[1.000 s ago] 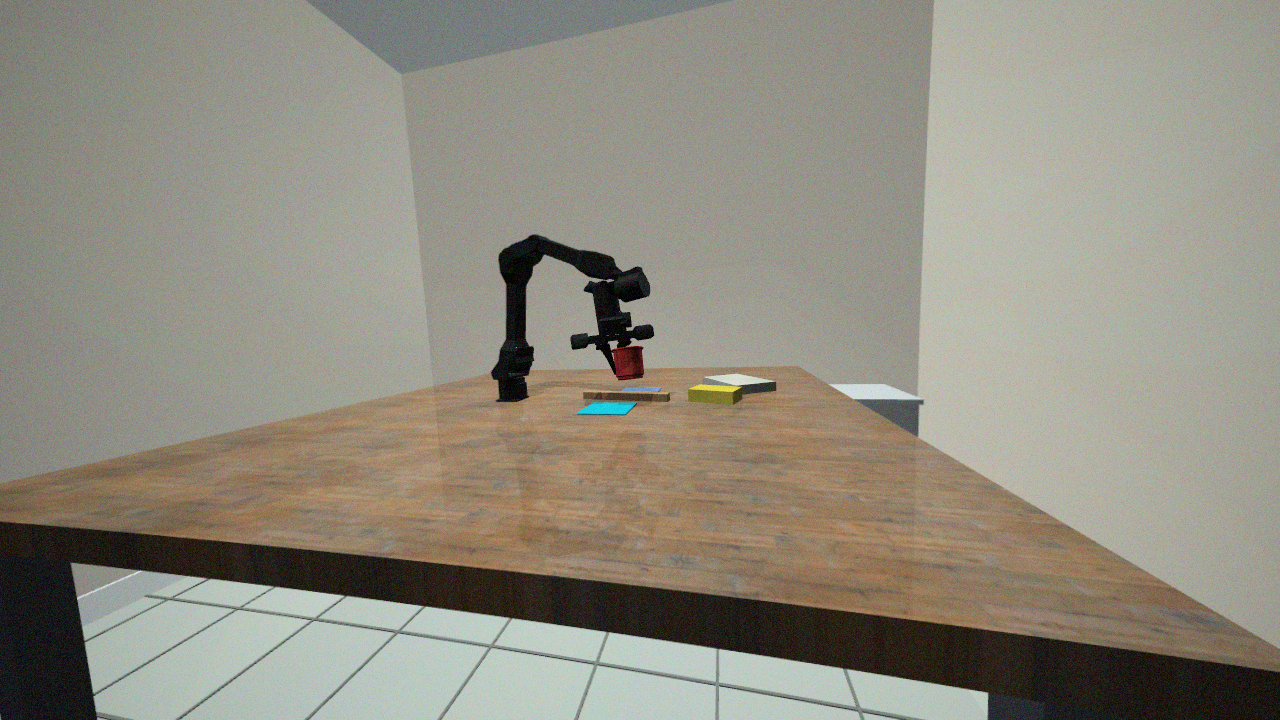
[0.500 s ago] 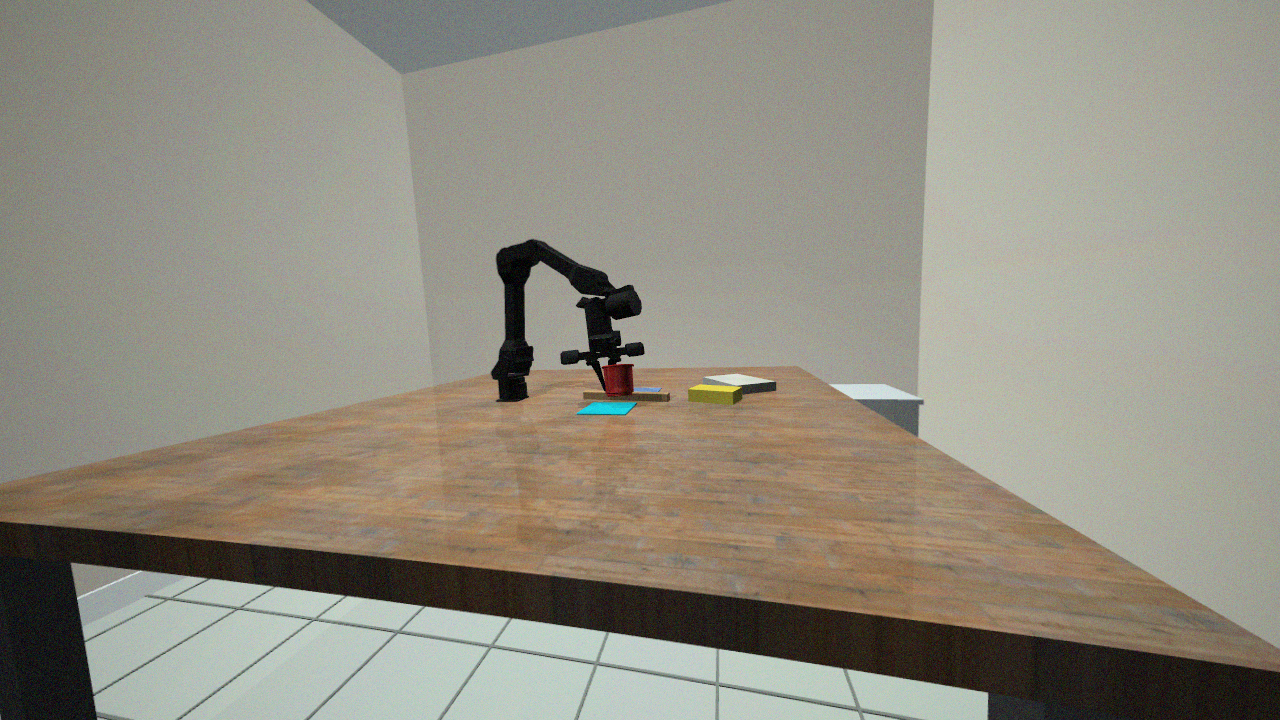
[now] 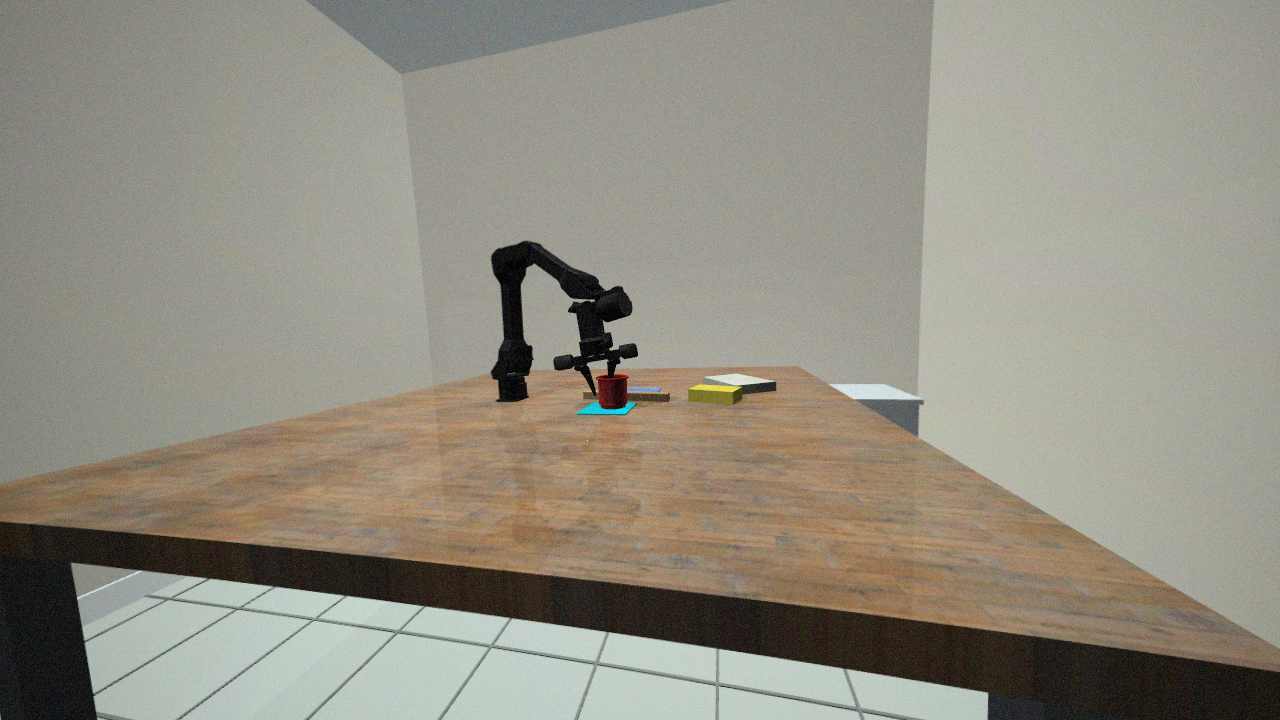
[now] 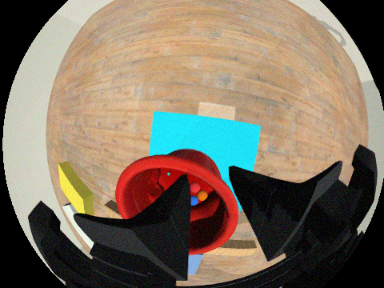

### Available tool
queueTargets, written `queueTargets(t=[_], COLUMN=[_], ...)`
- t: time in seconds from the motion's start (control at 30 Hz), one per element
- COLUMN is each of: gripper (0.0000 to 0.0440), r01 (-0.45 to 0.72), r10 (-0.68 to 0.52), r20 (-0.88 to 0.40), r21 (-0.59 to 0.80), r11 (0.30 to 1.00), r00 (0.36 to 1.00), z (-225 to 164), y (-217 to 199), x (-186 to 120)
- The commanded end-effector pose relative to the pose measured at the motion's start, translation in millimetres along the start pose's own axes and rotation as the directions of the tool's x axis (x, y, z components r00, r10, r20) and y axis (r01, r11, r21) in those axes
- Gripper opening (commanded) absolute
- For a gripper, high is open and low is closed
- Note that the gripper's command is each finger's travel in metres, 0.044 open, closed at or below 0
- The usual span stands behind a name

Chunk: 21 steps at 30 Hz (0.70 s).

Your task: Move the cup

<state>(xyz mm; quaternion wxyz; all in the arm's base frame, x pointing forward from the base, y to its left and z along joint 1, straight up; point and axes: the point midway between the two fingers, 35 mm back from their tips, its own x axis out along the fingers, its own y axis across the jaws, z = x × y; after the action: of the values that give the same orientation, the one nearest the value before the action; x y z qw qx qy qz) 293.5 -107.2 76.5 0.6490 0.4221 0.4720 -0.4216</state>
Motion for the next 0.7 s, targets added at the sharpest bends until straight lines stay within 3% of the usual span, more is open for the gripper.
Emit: queueTargets(t=[0.0,0.67], gripper=[0.0164,0.0265], r01=[-0.021,-0.130], r10=[0.021,0.129], r20=[-0.002,0.041], r21=[0.003,0.034], r11=[1.000,0.991], r00=[1.000,0.991], z=[-0.9,7.8], y=[-1.4,-9.0], x=[-3.9,-47.0])
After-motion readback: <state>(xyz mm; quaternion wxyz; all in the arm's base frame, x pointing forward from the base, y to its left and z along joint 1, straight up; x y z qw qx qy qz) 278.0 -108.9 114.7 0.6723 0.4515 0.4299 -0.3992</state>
